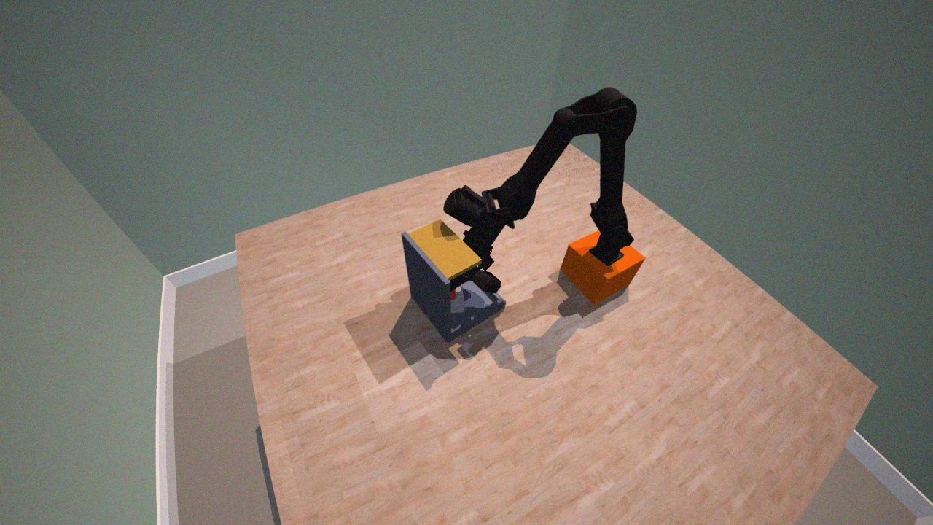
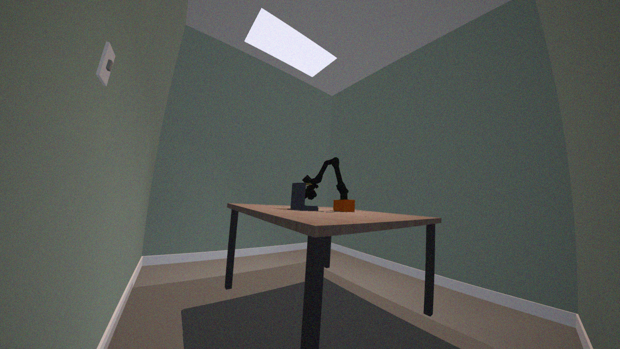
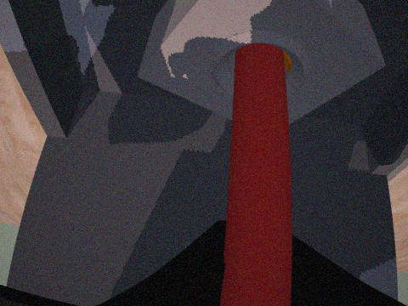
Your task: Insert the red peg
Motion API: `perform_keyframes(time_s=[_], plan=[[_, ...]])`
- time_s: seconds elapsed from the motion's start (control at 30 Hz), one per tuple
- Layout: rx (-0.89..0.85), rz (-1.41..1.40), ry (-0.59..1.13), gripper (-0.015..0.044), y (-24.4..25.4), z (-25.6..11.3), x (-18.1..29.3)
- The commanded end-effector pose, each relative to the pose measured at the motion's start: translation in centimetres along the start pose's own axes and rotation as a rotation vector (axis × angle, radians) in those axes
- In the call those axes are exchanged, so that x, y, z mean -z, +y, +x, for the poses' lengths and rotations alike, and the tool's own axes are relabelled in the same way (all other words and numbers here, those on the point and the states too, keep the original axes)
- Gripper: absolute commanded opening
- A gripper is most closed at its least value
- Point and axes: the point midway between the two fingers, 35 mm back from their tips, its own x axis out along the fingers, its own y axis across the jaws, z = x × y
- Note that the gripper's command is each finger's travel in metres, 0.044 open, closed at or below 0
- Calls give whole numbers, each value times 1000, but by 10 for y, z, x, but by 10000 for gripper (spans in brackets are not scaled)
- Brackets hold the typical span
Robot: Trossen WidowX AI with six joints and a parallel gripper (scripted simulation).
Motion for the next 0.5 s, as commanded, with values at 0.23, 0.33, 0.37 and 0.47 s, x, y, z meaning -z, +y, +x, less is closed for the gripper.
perform_keyframes(time_s=[0.23, 0.33, 0.37, 0.47], plan=[[-1, 4, -1, 0, 0, 9, -9], [-1, 4, -1, 0, 0, 10, -10], [-1, 4, -1, 0, 0, 11, -11], [-1, 4, -2, 0, 0, 12, -12]])
